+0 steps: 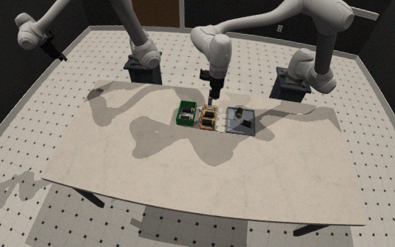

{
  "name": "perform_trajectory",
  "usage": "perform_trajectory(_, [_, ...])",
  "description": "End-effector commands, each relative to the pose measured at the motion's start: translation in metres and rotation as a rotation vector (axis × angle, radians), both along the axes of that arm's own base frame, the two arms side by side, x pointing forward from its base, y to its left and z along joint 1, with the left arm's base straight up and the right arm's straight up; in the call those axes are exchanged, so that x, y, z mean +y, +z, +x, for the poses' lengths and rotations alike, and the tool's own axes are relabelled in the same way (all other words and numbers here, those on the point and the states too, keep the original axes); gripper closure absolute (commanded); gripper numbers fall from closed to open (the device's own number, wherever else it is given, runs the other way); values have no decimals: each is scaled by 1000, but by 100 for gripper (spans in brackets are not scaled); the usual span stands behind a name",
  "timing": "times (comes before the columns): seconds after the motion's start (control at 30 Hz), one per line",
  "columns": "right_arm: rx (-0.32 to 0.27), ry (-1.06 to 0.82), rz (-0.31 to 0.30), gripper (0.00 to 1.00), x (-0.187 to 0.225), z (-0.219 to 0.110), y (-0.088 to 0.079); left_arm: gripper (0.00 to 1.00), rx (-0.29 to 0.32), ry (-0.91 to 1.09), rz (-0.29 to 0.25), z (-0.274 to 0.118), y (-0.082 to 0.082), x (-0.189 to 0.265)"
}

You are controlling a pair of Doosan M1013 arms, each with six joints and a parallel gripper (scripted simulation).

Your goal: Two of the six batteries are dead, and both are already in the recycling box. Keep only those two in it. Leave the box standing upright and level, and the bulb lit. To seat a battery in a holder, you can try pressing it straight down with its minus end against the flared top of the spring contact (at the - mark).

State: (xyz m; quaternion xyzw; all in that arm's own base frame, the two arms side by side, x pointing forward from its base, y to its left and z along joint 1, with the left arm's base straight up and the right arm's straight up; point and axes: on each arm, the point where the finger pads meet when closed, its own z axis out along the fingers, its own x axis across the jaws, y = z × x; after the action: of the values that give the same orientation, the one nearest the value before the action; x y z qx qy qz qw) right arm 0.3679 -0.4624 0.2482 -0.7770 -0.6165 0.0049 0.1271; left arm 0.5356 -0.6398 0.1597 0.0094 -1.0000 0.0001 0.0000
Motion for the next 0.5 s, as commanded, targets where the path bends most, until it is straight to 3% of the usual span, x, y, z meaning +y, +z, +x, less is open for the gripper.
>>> perform_trajectory(0.0, [14, -99, 0, 0, -2, -38, 6, 0, -1, 0, -2, 0, 1, 0])
perform_trajectory(0.03, [28, -184, 5, 0, 2, -84, 10, 0, -1, 0, -2, 0, 1, 0])
perform_trajectory(0.47, [162, -852, 55, 0, 78, -256, 21, 0, -1, 0, -2, 0, 1, 0])
